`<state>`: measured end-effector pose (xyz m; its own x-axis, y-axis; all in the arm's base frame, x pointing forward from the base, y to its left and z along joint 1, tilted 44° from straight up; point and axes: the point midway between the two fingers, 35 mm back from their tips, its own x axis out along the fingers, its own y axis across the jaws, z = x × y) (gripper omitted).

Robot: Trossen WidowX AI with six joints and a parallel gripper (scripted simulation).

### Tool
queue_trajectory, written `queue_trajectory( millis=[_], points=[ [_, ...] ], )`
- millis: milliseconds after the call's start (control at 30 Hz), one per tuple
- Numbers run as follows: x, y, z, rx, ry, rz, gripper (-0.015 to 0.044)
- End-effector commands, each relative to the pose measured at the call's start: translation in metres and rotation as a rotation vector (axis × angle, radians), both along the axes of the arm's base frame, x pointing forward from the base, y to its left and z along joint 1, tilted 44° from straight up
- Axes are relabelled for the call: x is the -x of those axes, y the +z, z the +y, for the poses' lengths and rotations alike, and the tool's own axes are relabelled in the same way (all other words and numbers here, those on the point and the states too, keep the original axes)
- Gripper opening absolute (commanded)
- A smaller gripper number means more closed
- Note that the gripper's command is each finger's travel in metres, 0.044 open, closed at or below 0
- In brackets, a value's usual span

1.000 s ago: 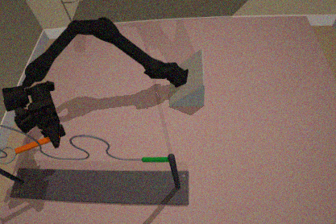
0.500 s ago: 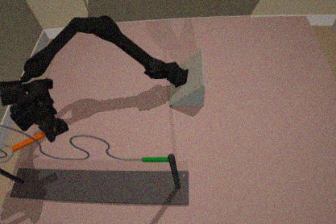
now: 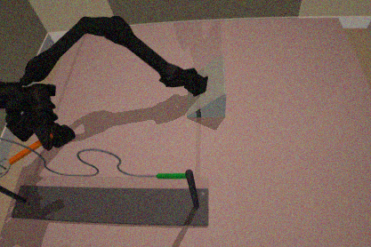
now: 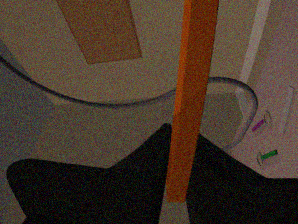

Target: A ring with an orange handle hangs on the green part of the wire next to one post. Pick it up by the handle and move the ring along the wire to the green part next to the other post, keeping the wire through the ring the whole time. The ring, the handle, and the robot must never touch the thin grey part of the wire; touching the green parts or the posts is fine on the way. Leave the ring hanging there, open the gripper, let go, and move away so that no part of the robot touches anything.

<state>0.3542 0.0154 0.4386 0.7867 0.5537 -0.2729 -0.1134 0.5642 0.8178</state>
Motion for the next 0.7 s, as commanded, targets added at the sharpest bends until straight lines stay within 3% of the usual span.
queue_trajectory(
  millis=[0, 667],
  points=[
    [0.001, 0.008, 0.007, -0.051, -0.010, -0.005, -0.0150],
    [-0.002, 0.046, 0.027, -0.266, -0.064, 0.018, -0.0150]
  ],
)
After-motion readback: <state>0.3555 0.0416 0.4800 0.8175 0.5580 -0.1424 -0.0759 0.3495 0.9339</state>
